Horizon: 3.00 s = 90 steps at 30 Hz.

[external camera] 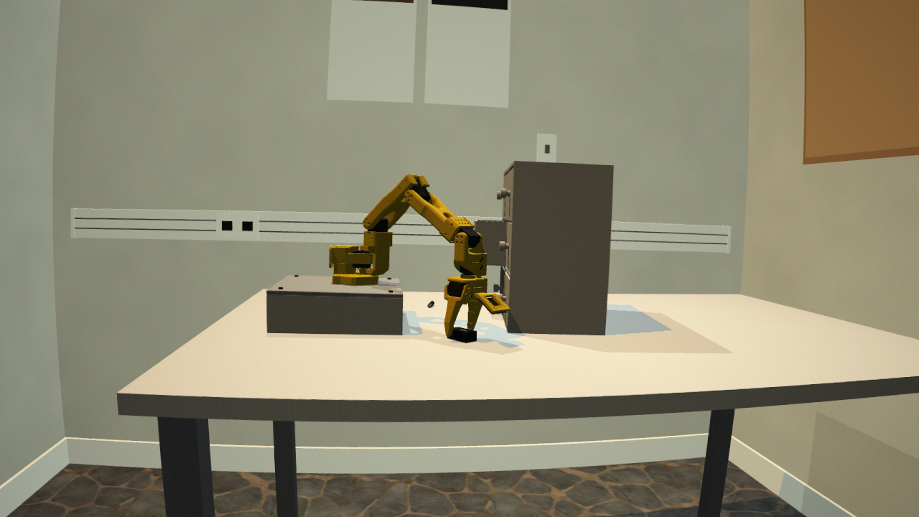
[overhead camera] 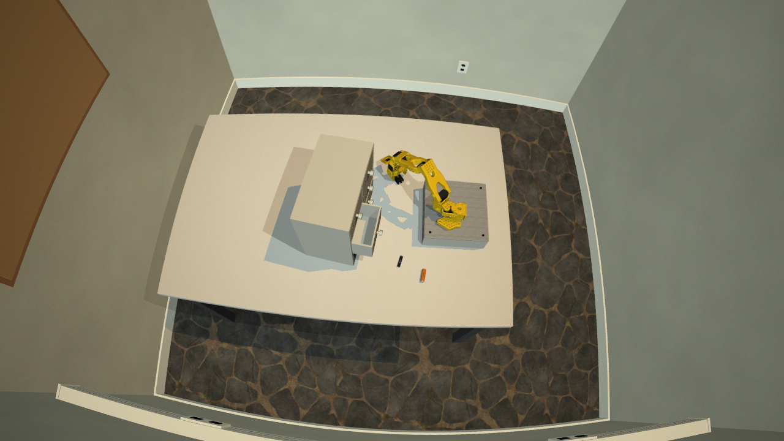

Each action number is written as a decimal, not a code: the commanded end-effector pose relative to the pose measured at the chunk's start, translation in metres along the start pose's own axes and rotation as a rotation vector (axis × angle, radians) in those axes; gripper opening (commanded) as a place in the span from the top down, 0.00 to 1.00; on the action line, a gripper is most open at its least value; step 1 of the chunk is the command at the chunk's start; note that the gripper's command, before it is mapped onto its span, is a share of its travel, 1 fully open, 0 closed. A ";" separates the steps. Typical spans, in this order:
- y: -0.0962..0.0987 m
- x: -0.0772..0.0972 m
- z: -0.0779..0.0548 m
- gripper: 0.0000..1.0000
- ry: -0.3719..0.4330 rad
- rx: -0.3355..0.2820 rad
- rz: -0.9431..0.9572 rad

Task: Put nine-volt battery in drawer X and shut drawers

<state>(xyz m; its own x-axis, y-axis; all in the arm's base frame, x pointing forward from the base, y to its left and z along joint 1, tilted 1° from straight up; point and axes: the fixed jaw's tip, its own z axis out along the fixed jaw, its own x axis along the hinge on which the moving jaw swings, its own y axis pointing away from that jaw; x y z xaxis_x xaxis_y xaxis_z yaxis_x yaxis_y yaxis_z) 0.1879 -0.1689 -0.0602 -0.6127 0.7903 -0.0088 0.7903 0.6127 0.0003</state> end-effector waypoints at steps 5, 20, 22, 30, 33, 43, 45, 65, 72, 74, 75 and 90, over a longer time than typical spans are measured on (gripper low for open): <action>0.000 0.001 0.005 0.70 0.004 0.000 0.008; 0.000 0.001 0.008 0.70 0.004 0.000 0.008; 0.000 0.001 0.008 0.70 0.004 0.000 0.008; 0.000 0.001 0.008 0.70 0.004 0.000 0.008; 0.000 0.001 0.008 0.70 0.004 0.000 0.008; 0.000 0.002 0.008 0.70 0.004 0.000 0.008; 0.000 0.002 0.008 0.70 0.004 0.000 0.008; 0.000 0.003 0.009 0.70 0.004 0.000 0.008; 0.000 0.003 0.009 0.75 0.004 0.000 0.008; 0.000 0.003 0.009 0.76 0.004 0.000 0.008; 0.000 0.003 0.009 0.77 0.004 0.000 0.008; 0.000 0.003 0.009 0.85 0.004 0.000 0.008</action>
<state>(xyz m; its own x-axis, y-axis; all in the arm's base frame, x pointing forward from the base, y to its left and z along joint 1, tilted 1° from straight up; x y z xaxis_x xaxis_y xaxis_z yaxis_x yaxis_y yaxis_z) 0.1895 -0.1706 -0.0641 -0.6118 0.7906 -0.0257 0.7908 0.6120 0.0023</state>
